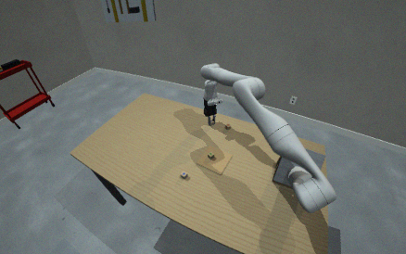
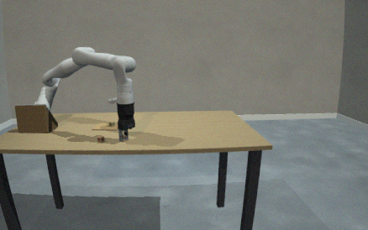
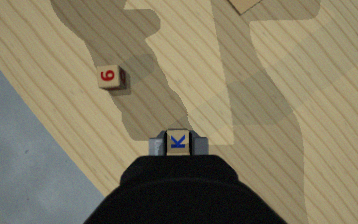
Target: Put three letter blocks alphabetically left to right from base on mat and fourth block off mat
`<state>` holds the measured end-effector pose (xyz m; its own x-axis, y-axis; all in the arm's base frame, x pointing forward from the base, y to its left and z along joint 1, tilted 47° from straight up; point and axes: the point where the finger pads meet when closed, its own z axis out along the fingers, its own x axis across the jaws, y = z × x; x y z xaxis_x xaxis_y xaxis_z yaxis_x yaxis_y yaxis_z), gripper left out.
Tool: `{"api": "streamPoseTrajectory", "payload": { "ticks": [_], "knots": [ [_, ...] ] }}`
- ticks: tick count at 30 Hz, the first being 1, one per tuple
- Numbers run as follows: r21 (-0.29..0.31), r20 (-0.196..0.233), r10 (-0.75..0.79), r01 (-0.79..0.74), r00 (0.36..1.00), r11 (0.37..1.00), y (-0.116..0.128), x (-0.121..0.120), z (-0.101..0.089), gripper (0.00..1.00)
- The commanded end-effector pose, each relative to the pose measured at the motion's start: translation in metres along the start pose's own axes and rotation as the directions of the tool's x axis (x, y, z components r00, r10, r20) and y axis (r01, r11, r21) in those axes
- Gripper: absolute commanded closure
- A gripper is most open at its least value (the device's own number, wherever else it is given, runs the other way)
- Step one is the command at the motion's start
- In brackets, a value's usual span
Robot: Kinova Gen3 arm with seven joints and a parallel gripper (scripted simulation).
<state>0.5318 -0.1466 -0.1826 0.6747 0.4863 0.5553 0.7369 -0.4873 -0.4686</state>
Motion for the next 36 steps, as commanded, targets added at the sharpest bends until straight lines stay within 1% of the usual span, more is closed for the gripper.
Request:
{"api": "streamPoseTrajectory", "payload": {
  "ticks": [1,31,36],
  "knots": [
    [0.0,-0.007,0.009,-0.009,1.0,1.0,0.0,0.0031,0.0009,0.51],
    [0.0,-0.007,0.009,-0.009,1.0,1.0,0.0,0.0031,0.0009,0.51],
    [0.002,-0.007,0.009,-0.009,1.0,1.0,-0.0005,0.0032,-0.0066,0.51]
  ]
}}
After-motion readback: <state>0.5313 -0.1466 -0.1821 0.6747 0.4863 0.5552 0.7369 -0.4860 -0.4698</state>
